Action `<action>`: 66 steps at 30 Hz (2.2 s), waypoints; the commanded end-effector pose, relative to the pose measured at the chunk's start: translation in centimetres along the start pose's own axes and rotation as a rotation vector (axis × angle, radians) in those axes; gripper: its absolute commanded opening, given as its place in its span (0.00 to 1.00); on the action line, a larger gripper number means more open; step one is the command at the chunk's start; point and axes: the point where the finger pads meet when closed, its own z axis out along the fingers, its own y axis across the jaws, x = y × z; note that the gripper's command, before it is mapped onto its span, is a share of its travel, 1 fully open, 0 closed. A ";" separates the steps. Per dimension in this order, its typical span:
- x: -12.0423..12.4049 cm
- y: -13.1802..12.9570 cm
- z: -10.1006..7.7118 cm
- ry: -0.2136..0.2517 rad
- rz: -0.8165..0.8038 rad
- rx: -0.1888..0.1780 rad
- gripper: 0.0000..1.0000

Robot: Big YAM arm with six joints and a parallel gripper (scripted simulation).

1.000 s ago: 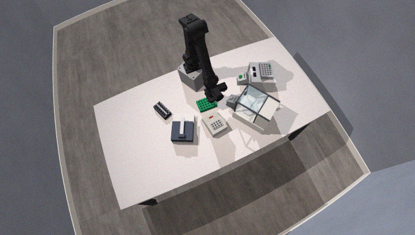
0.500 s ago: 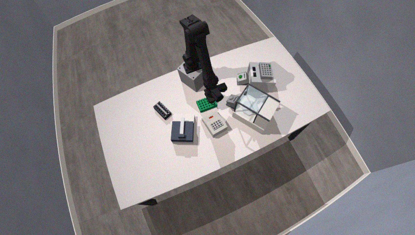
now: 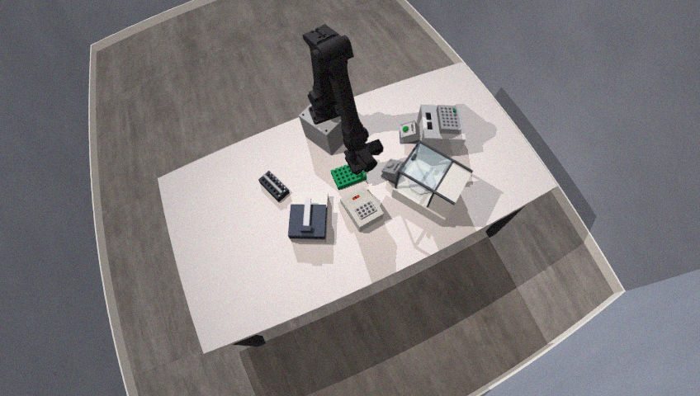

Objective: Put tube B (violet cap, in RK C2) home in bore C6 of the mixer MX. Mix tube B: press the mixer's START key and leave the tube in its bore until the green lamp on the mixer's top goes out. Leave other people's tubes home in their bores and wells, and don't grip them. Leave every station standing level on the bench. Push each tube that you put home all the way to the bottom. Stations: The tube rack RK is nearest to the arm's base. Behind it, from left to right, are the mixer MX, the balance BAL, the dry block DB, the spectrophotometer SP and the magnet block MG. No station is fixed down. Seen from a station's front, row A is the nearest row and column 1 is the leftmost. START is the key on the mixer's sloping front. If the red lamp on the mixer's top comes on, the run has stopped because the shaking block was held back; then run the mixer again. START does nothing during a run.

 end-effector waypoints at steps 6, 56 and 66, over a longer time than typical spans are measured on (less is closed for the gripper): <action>0.0 -1.0 -0.2 -0.006 0.003 0.022 0.36; 0.0 -1.2 -0.2 -0.006 0.003 0.022 0.09; 0.2 -1.5 0.0 -0.006 0.003 0.014 0.09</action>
